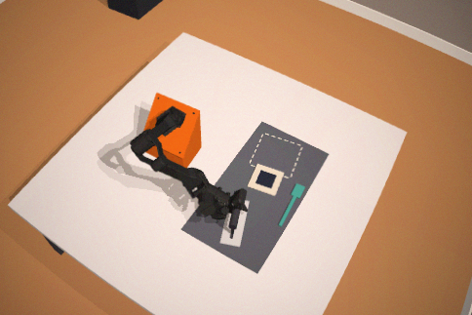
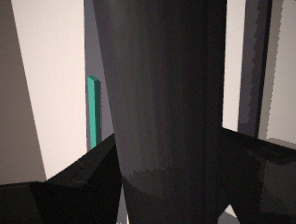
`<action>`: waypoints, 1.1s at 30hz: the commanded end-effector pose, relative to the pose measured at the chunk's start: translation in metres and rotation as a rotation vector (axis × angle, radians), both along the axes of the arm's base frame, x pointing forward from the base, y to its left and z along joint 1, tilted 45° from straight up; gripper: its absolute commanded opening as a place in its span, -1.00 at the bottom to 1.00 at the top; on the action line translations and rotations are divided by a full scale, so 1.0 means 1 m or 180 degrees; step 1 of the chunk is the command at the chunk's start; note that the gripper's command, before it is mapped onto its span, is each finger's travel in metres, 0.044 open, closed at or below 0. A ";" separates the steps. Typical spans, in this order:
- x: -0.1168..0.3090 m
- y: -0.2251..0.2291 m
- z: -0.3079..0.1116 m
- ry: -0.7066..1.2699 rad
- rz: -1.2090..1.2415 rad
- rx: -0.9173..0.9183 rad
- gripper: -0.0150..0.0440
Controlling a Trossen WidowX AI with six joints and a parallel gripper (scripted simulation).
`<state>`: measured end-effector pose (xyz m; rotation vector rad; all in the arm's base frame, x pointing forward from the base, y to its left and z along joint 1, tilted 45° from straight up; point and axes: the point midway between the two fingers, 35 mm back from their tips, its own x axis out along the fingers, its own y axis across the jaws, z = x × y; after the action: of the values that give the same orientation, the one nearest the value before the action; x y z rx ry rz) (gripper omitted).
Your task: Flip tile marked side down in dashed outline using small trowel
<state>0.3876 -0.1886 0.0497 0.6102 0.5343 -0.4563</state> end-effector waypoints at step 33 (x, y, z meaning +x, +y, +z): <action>-0.001 0.029 0.030 -0.0007 -0.0012 0.0004 -0.49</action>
<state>0.3857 -0.1709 0.0690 0.6145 0.5387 -0.4718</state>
